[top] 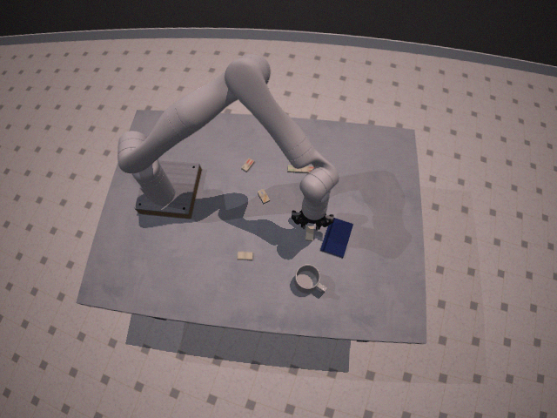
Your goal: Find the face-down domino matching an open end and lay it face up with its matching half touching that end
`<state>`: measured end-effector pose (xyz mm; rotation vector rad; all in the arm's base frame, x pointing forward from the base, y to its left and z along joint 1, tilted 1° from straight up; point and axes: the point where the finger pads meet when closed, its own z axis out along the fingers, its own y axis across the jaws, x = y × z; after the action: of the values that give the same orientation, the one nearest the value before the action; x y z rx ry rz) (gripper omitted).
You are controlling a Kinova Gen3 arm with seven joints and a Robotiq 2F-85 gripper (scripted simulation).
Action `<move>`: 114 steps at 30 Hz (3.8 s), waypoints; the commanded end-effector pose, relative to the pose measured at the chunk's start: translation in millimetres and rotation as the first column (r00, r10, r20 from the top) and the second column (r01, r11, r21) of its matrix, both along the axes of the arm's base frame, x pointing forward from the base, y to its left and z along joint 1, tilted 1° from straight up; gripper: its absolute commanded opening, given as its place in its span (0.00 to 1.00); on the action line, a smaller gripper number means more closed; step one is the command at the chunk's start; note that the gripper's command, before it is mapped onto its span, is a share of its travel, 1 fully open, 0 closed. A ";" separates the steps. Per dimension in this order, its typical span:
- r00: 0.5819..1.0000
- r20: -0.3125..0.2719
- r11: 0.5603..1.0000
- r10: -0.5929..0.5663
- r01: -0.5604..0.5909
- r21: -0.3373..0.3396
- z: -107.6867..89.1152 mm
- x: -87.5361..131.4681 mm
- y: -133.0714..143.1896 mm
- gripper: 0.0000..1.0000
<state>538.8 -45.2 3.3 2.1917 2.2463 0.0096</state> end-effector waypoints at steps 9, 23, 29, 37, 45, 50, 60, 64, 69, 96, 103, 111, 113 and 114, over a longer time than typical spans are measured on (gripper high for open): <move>1.000 0.002 1.000 0.000 0.000 0.000 -8.9 0.8 -0.1 0.47; 1.000 0.002 1.000 0.000 0.000 0.000 -9.3 0.8 -0.1 0.47; 1.000 0.002 1.000 0.000 0.000 0.000 -9.3 0.8 -0.1 0.47; 1.000 0.002 1.000 0.000 0.000 0.000 -9.3 0.8 -0.1 0.47; 1.000 0.002 1.000 0.000 0.000 0.000 -9.3 0.8 -0.1 0.47; 1.000 0.002 1.000 0.000 0.000 0.000 -9.3 0.8 -0.1 0.47; 1.000 0.002 1.000 0.000 0.000 0.000 -9.3 1.4 -0.1 0.47; 1.000 0.002 1.000 0.000 0.000 0.000 -9.3 1.5 -0.1 0.47; 1.000 0.002 1.000 0.000 0.000 0.000 -9.3 1.5 -0.1 0.47; 1.000 0.002 1.000 0.000 0.000 0.000 -9.3 1.5 -0.1 0.47; 1.000 0.001 1.000 0.000 0.000 -0.011 -8.4 1.3 0.0 0.47; 1.000 0.006 0.990 -0.001 0.002 -0.139 5.3 1.1 1.8 0.47; 1.000 0.006 0.990 -0.001 0.002 -0.139 5.1 1.1 1.8 0.47; 1.000 0.006 0.990 -0.001 0.002 -0.139 4.7 1.1 1.8 0.47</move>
<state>539.7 -44.5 6.9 2.1266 2.1768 -0.1221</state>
